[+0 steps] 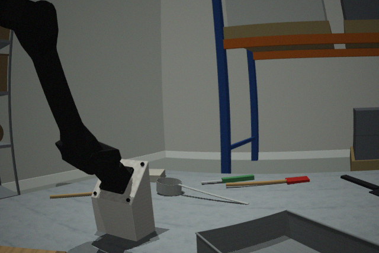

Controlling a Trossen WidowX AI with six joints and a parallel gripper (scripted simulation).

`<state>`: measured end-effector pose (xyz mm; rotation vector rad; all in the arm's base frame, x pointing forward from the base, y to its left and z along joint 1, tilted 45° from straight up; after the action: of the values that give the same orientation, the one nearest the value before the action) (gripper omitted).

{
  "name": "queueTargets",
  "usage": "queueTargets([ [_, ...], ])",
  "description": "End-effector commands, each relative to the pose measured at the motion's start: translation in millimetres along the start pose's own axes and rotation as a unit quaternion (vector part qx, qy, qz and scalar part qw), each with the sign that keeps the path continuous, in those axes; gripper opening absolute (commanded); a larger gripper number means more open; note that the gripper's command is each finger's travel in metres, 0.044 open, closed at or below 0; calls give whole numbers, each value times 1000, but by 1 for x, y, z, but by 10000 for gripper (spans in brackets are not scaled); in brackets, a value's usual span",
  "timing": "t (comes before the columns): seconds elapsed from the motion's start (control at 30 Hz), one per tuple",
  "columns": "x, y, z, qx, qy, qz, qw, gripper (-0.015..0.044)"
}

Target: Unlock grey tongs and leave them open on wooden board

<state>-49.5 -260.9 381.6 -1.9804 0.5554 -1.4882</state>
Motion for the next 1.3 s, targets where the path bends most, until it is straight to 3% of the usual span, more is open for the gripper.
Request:
queueTargets([
  [0.0, -1, 9, 0, 1, 2, 5, 1000, -150],
  [0.3, -1, 18, 0, 1, 2, 5, 1000, -150],
  [1.03, -1, 15, 1, 1, 0, 1, 1000, 427],
  [1.27, 8, 9, 27, 6, 3, 9, 1000, 440],
])
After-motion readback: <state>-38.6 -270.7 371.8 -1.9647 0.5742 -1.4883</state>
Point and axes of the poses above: the point midway between the two fingers, 35 mm back from their tips, its own y axis out along the fingers, its own z axis across the jaws, x = y × z, the point moved 10 cm from there along -y, back along the fingers, and after that the axes turned 9 degrees about -y, right-handed, at the moved point
